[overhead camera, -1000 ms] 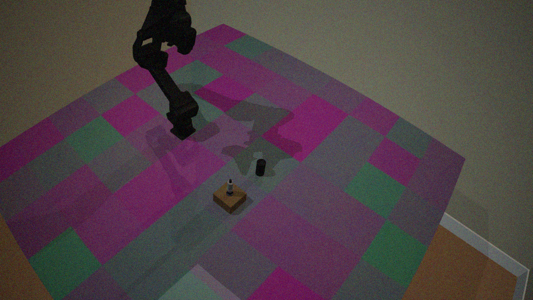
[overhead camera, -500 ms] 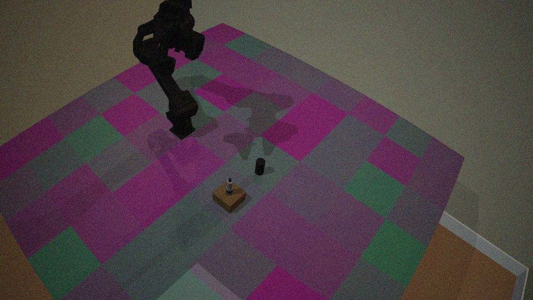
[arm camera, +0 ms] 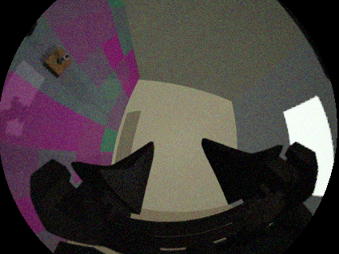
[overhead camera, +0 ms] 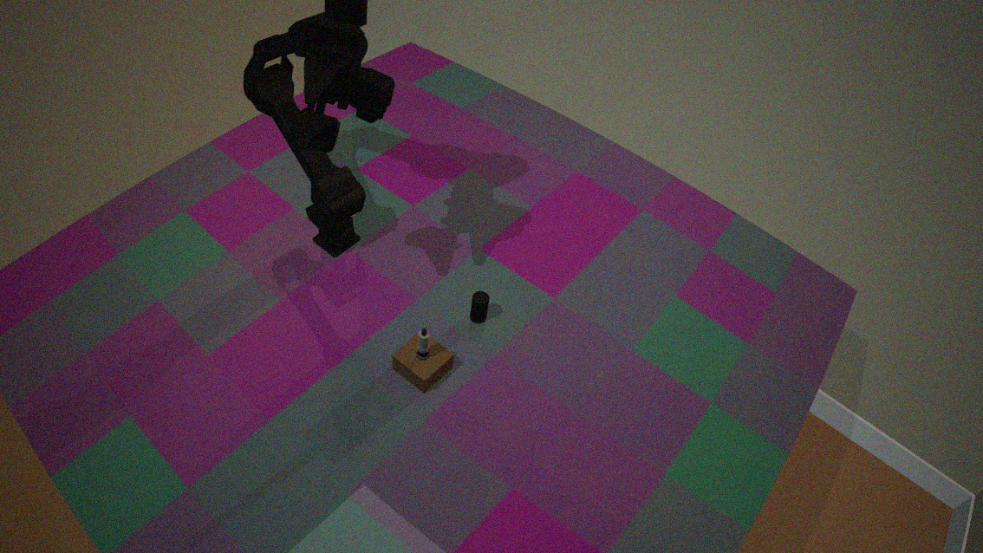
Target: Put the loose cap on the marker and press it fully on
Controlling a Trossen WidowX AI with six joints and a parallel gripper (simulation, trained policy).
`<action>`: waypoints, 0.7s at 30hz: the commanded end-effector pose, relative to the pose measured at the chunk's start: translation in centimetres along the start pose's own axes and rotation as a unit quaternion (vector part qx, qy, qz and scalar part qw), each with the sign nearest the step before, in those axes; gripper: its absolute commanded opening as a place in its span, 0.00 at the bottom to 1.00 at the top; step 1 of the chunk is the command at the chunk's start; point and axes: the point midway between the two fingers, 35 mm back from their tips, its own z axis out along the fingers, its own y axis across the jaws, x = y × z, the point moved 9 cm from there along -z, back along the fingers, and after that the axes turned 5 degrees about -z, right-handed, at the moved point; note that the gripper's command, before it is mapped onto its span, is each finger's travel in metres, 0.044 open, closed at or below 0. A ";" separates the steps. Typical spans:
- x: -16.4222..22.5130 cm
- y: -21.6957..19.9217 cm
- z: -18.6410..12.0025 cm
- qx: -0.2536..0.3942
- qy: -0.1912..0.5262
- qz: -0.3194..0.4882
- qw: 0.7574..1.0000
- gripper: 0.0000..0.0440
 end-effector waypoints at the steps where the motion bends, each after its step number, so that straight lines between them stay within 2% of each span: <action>1: -0.4 -0.1 0.2 -0.007 -0.014 0.000 1.000 0.71; 21: -4.0 0.3 1.9 -0.068 -0.087 -0.024 0.994 0.71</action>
